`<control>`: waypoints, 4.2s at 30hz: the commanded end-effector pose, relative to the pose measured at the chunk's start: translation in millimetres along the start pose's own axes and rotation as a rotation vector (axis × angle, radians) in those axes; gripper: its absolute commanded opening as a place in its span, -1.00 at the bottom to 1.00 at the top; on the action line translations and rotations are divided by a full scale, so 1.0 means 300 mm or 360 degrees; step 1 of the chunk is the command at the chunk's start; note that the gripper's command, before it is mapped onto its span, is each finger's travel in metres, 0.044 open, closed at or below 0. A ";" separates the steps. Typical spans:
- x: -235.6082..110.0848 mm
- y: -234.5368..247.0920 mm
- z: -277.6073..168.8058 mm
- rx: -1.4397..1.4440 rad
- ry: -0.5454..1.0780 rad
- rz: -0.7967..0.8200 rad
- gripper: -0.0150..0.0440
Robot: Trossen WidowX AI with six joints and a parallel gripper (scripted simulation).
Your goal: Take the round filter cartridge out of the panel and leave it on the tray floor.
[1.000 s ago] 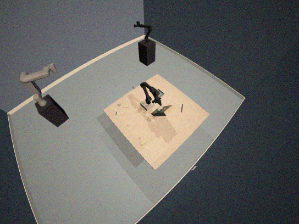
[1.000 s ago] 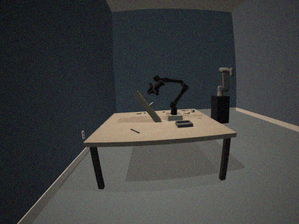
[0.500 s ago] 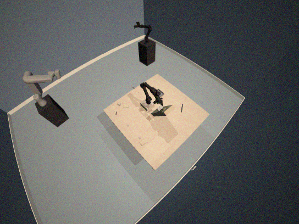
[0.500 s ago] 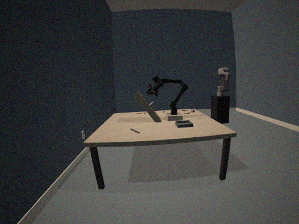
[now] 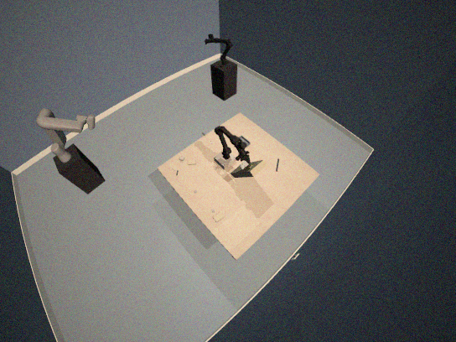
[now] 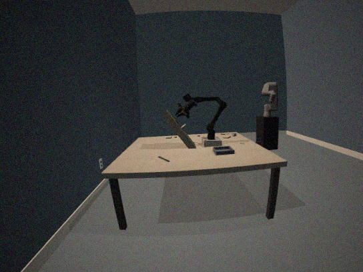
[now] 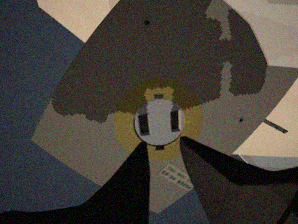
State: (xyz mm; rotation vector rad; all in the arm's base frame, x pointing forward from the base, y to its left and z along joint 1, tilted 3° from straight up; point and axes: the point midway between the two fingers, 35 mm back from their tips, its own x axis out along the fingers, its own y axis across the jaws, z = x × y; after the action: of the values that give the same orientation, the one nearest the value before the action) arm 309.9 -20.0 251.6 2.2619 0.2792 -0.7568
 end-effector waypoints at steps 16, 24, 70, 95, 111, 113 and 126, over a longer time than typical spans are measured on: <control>0.089 -0.005 0.005 0.0009 -0.0003 -0.0002 -0.12; 0.089 -0.003 0.006 0.0009 -0.0003 -0.0002 -0.12; 0.133 -0.003 0.005 0.0009 -0.0002 -0.0001 -0.12; 0.157 -0.002 0.005 0.0009 -0.0002 0.0000 -0.12; 0.146 -0.004 0.004 -0.0035 0.0001 -0.0002 -0.49; 0.152 -0.003 0.005 -0.0132 0.0000 -0.0001 -0.49; 0.162 -0.002 0.005 -0.0854 -0.0001 0.0000 -0.49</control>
State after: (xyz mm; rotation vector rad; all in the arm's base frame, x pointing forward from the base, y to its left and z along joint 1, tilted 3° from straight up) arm 342.9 -20.3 224.0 1.8468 0.4087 -0.6240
